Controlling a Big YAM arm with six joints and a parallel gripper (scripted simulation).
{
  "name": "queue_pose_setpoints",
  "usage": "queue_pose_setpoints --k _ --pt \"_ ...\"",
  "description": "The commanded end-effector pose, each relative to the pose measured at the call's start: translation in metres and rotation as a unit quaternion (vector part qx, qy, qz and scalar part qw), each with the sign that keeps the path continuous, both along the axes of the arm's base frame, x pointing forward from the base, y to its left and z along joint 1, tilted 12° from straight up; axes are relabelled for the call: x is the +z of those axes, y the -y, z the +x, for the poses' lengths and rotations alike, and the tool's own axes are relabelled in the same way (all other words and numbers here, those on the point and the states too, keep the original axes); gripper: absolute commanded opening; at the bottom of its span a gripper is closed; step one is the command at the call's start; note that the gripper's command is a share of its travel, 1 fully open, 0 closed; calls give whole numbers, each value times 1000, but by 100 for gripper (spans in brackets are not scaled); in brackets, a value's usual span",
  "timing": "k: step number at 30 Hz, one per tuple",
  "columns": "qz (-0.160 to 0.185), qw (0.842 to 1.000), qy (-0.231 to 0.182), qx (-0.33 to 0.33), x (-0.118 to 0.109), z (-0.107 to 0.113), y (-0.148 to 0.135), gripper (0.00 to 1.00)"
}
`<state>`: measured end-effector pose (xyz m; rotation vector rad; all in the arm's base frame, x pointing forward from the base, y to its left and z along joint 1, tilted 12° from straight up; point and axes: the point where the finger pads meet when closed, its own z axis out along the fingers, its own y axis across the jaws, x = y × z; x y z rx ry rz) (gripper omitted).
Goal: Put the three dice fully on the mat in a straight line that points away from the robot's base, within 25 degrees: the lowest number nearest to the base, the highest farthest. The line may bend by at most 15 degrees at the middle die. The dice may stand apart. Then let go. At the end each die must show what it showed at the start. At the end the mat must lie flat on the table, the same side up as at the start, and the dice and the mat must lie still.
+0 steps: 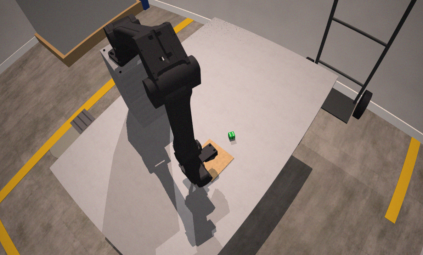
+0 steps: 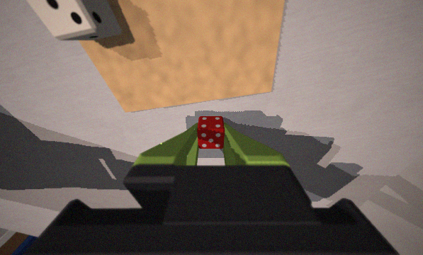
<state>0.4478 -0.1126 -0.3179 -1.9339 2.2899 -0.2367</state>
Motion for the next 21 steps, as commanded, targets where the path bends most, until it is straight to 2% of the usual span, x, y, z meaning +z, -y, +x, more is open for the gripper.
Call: queue_pose_setpoints --k 1,2,4,9,17,21 --pt "3 1000 -2 1 -6 -5 -1 20" --pt "3 1000 -4 1 -6 -6 -1 20" --pt "0 1000 8 1 14 5 2 20" --pt "1 1000 4 1 26 0 2 20" --pt "0 1000 6 1 82 -12 1 20" --pt "0 1000 6 1 101 -17 0 20"
